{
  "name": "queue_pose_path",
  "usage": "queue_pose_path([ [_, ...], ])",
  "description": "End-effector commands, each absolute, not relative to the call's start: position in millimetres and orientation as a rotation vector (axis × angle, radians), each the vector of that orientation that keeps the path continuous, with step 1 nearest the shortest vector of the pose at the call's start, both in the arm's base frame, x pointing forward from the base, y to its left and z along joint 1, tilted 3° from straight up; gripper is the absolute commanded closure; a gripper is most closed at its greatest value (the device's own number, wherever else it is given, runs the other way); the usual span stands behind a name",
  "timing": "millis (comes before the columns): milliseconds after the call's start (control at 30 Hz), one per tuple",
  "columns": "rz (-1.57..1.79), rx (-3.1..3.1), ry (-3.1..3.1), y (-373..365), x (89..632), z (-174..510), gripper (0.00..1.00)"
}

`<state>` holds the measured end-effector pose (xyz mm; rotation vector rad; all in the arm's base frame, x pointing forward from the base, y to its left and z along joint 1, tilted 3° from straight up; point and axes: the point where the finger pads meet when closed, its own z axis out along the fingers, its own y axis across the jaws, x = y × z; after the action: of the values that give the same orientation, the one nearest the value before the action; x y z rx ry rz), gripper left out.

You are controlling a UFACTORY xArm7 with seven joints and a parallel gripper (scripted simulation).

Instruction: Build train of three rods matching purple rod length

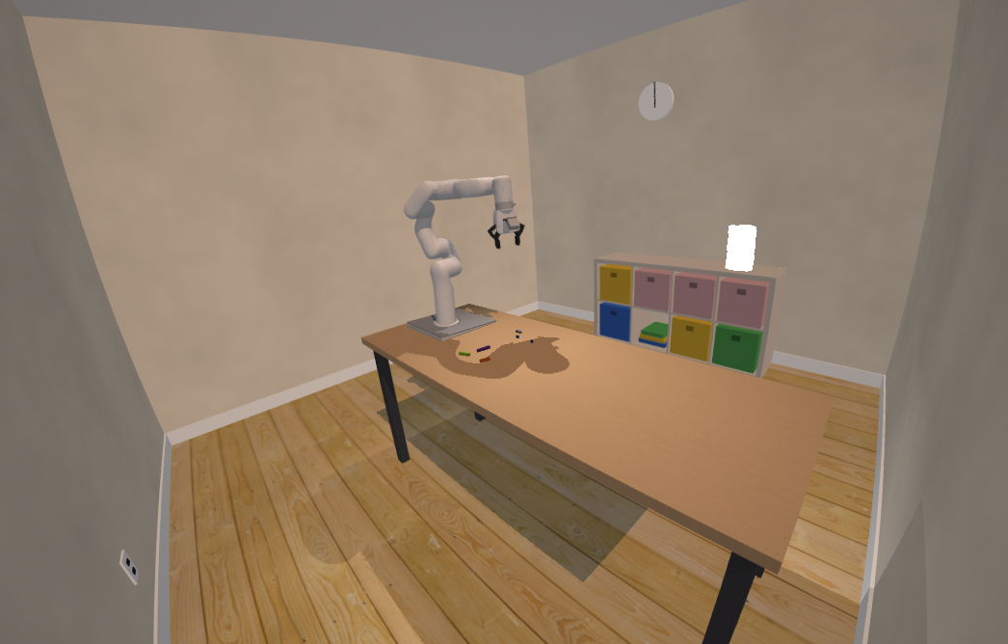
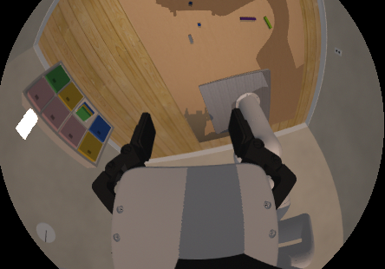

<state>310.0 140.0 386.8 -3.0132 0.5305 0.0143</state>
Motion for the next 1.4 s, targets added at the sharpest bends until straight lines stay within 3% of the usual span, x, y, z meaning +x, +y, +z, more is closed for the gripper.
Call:
queue_pose_path([
  [0, 0.011, -3.015, 0.502, 139, 324, 366, 0.00],
  [667, -0.006, -3.051, 0.299, 121, 370, 216, 0.00],
  [1367, -0.027, -3.098, 0.055, 84, 347, 74, 0.00],
])
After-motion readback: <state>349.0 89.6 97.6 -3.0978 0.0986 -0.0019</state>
